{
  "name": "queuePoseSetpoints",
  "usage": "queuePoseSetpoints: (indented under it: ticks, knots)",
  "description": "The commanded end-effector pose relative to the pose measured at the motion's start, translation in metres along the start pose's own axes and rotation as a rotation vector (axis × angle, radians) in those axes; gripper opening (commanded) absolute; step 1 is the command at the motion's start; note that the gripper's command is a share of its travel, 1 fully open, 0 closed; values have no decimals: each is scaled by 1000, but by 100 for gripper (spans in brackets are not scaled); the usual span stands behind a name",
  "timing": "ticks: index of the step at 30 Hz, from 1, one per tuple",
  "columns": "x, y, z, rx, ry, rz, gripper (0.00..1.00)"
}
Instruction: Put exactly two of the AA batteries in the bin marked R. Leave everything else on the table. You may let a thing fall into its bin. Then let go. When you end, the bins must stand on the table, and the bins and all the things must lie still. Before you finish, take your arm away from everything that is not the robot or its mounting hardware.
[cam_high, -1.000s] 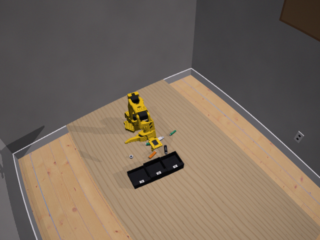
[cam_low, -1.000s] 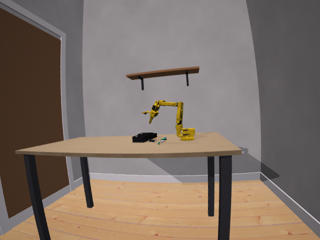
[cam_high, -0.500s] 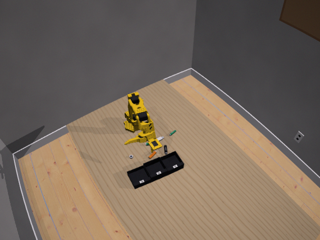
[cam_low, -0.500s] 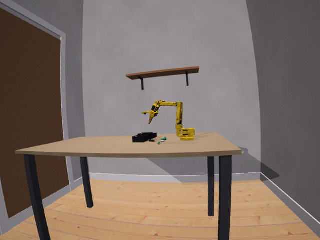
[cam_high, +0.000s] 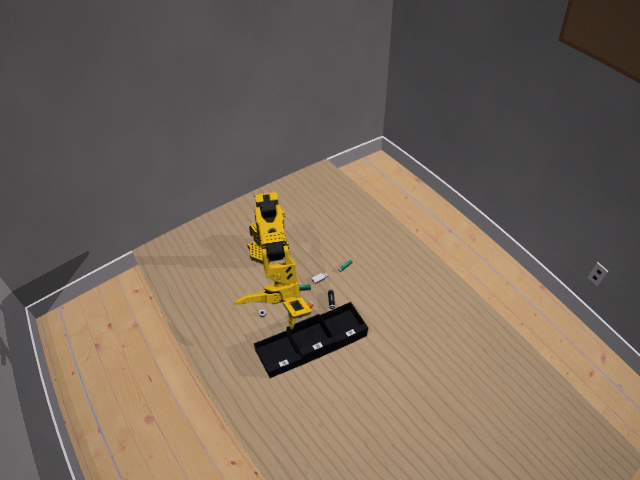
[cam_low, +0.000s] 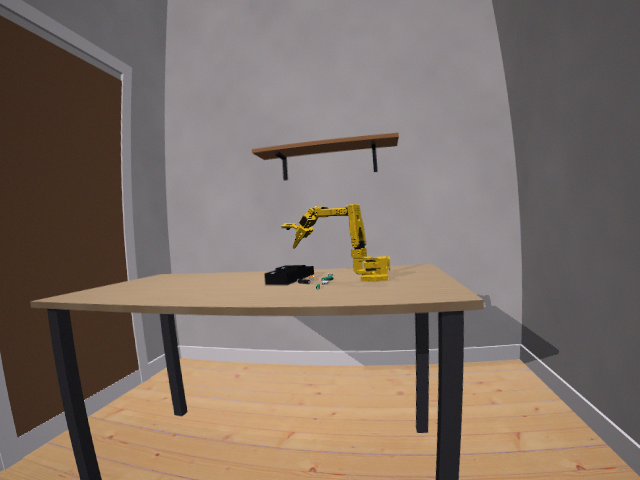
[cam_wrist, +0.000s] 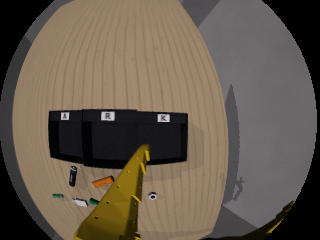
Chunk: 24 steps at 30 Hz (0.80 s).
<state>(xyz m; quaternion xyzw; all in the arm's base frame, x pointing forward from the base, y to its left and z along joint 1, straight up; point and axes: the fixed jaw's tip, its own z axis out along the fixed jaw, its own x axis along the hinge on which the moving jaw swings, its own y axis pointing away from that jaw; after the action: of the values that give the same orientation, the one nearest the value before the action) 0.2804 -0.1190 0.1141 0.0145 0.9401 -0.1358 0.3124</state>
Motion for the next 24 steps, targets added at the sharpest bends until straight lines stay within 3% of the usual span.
queuePoseSetpoints:
  ticks: [1, 7, 24]
  knots:
    - [-21, -24, 1, 78, -108, -8, 100]
    - [-23, -34, 6, 111, -131, -13, 100]
    - [-23, -35, 6, 112, -131, -13, 100]
